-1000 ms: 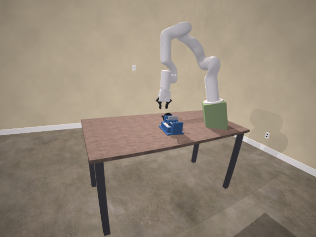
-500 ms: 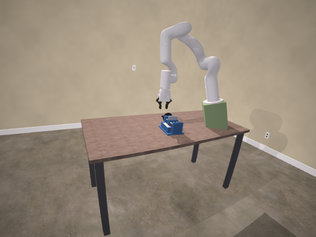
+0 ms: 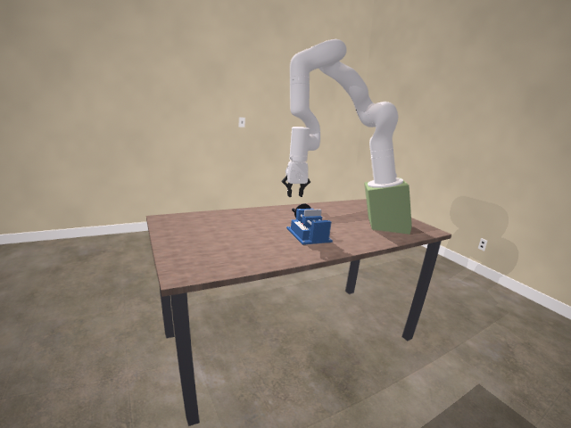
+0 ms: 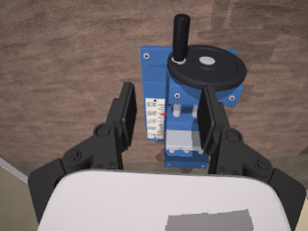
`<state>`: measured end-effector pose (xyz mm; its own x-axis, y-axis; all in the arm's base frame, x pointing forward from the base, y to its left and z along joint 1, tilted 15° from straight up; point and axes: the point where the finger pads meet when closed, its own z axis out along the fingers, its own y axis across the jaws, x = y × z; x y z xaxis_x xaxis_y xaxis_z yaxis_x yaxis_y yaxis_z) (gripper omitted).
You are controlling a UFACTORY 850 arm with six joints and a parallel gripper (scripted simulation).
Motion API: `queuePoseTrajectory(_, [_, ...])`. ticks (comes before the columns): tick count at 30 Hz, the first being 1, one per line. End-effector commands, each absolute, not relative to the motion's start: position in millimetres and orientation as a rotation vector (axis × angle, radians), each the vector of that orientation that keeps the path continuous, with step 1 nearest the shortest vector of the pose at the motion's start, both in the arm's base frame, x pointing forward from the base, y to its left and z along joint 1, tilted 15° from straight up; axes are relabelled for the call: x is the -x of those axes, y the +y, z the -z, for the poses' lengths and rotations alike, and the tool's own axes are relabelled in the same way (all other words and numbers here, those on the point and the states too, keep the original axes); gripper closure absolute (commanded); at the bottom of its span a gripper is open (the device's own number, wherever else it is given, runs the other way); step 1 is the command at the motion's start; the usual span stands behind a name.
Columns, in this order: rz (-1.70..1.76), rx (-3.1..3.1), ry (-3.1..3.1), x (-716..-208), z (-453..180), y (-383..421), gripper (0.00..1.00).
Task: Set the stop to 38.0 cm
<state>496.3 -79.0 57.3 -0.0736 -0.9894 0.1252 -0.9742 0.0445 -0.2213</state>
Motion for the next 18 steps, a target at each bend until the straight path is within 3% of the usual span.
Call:
queuePoseTrajectory(1, [0.385, 2.095, 2.224, -496.9, -57.9, -79.0, 0.43])
queuePoseTrajectory(18, [0.385, 2.095, 2.224, -494.5, -57.9, -83.2, 0.43])
